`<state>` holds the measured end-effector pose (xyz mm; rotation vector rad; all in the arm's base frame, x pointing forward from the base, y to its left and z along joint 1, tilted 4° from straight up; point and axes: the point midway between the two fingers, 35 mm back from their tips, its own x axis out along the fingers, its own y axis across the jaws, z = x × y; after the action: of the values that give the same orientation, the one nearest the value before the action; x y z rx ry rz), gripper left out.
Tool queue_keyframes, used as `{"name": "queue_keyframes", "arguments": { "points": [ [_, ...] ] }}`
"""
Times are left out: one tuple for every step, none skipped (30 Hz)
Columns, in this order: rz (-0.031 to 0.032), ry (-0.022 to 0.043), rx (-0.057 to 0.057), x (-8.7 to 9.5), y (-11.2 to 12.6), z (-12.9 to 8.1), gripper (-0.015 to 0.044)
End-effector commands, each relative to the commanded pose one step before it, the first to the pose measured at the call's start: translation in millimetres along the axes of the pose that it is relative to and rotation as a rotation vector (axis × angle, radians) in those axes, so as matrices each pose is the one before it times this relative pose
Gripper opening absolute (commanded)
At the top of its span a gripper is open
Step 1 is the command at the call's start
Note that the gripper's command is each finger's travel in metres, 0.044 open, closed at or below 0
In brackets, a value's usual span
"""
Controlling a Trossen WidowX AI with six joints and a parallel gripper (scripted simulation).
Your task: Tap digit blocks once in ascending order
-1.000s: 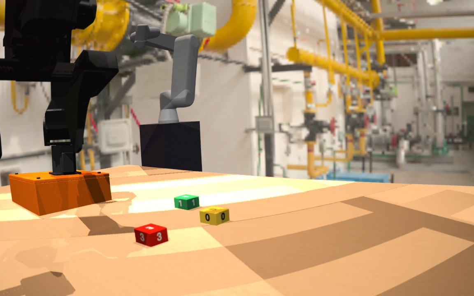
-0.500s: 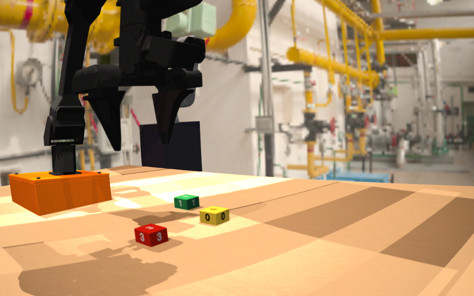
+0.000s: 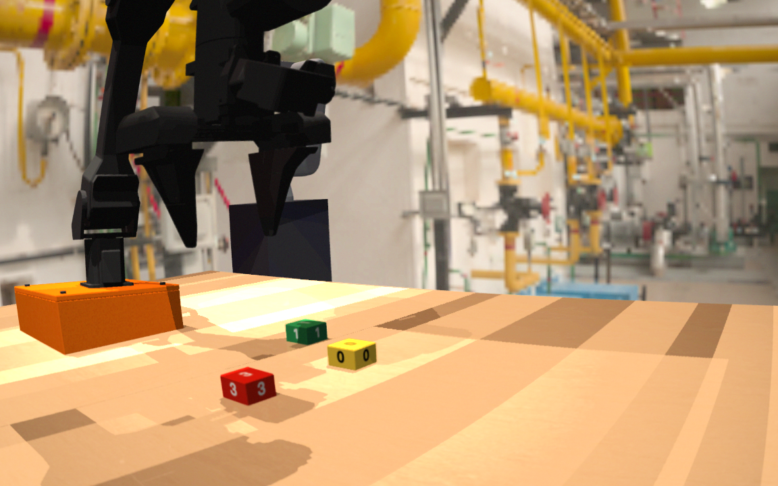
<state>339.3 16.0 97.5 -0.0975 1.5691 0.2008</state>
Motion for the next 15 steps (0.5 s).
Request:
{"name": "queue_keyframes", "arguments": {
  "points": [
    [-0.00558, 0.00265, 0.0043, -0.16, 2.08, -1.04, 0.0400],
    [0.00032, -0.00007, 0.0000, -0.23, 8.52, -1.13, 0.0400],
    [0.00062, -0.00007, 0.0000, -0.34, 14.01, -2.36, 0.0400],
    [0.00090, -0.00001, 0.0000, -0.33, 16.75, -3.68, 0.0400],
    [0.00104, 0.00009, 0.0000, -0.25, 16.34, -4.54, 0.0400],
    [0.00118, 0.00020, 0.0000, -0.16, 15.87, -5.36, 0.0400],
    [0.00131, 0.00032, 0.0000, -0.07, 15.36, -6.14, 0.0400],
    [0.00143, 0.00046, 0.0000, 0.02, 14.81, -6.89, 0.0400],
    [0.00154, 0.00061, 0.0000, 0.10, 14.23, -7.59, 0.0400],
    [0.00164, 0.00078, 0.0000, 0.19, 13.62, -8.25, 0.0400],
    [0.00172, 0.00095, 0.0000, 0.27, 12.97, -8.87, 0.0400],
    [0.00179, 0.00113, 0.0000, 0.36, 12.29, -9.43, 0.0400],
    [0.00151, 0.00107, 0.0000, 0.36, 9.55, -8.13, 0.0400],
    [0.00092, 0.00071, 0.0000, 0.25, 5.50, -5.03, 0.0400],
    [0.00031, 0.00025, 0.0000, 0.09, 1.79, -1.70, 0.0400]
  ]
}}
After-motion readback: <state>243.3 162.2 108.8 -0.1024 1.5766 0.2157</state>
